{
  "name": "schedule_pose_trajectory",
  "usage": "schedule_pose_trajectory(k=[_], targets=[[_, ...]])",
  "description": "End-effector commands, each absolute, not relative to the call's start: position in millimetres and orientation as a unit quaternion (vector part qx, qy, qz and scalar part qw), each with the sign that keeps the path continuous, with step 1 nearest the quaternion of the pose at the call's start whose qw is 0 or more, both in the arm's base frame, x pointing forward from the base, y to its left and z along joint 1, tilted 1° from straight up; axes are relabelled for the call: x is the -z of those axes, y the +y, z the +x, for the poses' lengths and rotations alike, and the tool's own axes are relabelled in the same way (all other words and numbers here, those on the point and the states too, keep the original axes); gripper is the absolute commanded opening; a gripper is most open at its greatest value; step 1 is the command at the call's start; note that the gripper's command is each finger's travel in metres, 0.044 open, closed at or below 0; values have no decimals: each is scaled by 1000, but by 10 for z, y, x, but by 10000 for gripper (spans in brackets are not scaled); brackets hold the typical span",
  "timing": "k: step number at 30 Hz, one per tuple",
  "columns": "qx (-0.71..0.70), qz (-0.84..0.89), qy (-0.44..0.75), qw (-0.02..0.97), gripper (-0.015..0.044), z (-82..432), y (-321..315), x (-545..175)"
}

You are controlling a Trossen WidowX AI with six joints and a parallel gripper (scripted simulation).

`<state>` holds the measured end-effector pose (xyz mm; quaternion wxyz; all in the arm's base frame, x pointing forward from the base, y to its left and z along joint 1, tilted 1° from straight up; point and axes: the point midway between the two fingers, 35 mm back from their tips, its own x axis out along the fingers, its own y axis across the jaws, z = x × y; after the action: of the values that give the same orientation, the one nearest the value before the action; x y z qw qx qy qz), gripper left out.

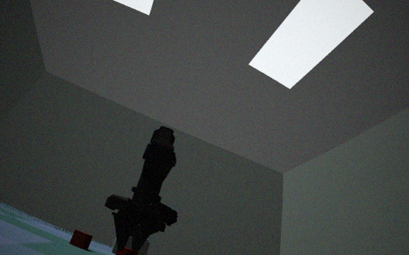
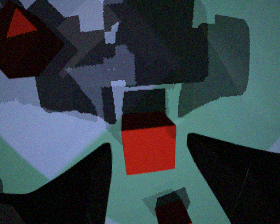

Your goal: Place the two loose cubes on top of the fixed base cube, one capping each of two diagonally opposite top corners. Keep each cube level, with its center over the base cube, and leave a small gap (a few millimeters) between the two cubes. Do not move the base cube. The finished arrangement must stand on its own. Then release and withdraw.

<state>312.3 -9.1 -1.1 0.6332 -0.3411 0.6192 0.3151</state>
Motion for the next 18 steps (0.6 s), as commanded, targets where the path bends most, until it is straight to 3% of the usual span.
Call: schedule_pose_trajectory(k=[1,3,9,18], targets=[[-316,-339,620,633,265,3112,-88,81],[-316,-339,620,633,265,3111,-89,92],[-316,-339,620,633,108,3111,-89,92],[-321,-344,612,636,105,3120,-119,-3]])
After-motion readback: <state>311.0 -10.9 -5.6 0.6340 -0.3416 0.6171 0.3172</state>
